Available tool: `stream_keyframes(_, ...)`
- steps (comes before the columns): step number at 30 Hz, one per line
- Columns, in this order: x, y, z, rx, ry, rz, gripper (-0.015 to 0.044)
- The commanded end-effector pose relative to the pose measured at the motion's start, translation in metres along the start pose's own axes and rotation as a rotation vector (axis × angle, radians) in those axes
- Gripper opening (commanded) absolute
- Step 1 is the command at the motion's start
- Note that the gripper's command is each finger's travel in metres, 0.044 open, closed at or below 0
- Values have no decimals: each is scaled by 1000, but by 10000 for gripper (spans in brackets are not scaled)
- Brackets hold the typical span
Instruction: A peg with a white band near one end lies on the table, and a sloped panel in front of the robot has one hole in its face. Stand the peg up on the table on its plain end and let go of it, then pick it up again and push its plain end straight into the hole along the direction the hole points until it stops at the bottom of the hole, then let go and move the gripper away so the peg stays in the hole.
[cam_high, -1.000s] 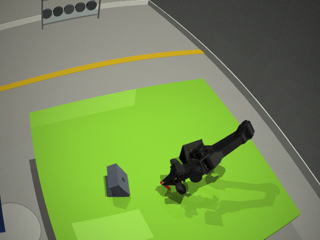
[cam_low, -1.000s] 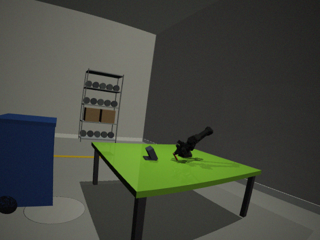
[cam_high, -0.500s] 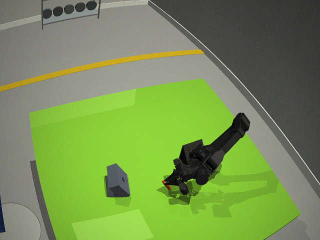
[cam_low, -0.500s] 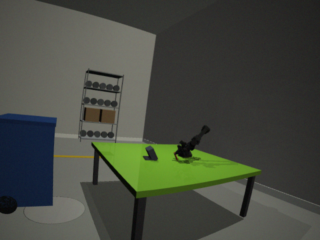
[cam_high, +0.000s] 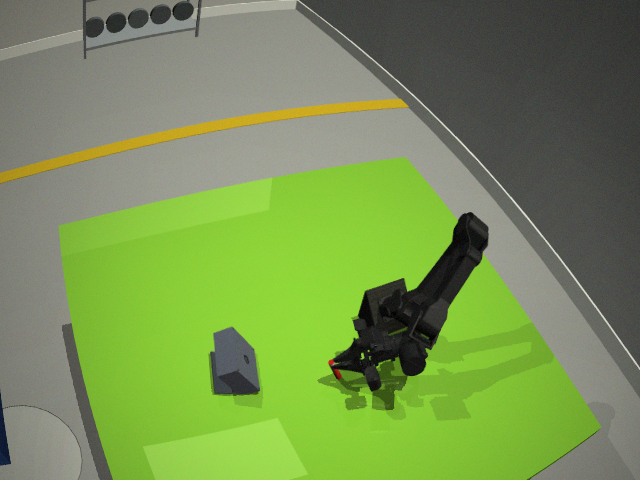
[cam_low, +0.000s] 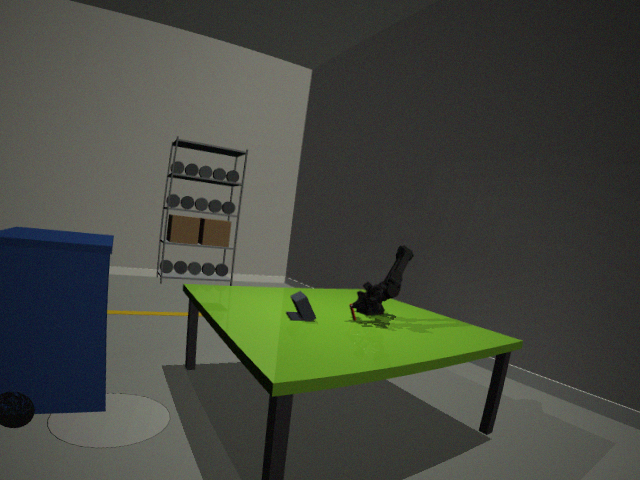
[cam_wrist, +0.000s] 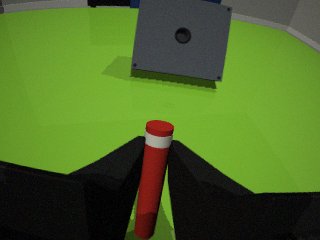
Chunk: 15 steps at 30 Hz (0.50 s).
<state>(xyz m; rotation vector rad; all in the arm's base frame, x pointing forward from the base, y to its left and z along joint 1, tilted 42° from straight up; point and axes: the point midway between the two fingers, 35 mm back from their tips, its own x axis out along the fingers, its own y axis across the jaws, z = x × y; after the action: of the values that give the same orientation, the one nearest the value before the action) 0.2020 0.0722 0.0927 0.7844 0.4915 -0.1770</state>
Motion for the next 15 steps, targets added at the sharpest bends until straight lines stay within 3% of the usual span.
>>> stream_keyframes(1,-2,-1,-1,1,-37,-2,49)
stream_keyframes(15,-10,-2,-7,2,-158,-3,49)
